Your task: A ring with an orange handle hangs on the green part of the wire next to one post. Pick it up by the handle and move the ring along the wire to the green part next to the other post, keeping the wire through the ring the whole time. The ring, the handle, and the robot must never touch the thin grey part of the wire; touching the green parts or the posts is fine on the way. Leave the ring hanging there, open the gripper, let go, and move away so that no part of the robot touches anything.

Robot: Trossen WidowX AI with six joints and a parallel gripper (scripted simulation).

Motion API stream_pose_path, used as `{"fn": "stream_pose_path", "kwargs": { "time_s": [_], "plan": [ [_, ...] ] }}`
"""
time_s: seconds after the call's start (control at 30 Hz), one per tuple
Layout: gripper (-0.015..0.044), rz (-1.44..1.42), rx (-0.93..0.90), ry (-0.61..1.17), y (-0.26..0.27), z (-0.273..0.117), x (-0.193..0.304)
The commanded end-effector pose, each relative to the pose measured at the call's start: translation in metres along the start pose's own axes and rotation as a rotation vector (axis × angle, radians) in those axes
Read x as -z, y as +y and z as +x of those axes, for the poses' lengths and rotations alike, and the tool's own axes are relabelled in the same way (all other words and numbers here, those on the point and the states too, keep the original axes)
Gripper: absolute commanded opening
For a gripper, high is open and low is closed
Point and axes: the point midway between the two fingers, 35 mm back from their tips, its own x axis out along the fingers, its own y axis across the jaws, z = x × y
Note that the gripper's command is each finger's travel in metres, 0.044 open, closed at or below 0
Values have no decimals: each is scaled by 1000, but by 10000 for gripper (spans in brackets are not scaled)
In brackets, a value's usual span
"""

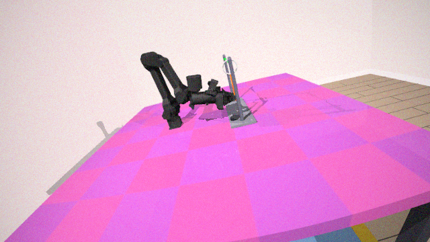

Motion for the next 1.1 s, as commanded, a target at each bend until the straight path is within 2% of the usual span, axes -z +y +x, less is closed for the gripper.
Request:
{"fn": "stream_pose_path", "kwargs": {
  "time_s": [0.0, 1.0, 1.07],
  "plan": [
    [160, 2, 3, -8, 0, 8, -2],
    [160, 3, 3, -9, 2, 18, 0],
    [108, -2, -1, -7, 2, 18, 1]
  ]
}}
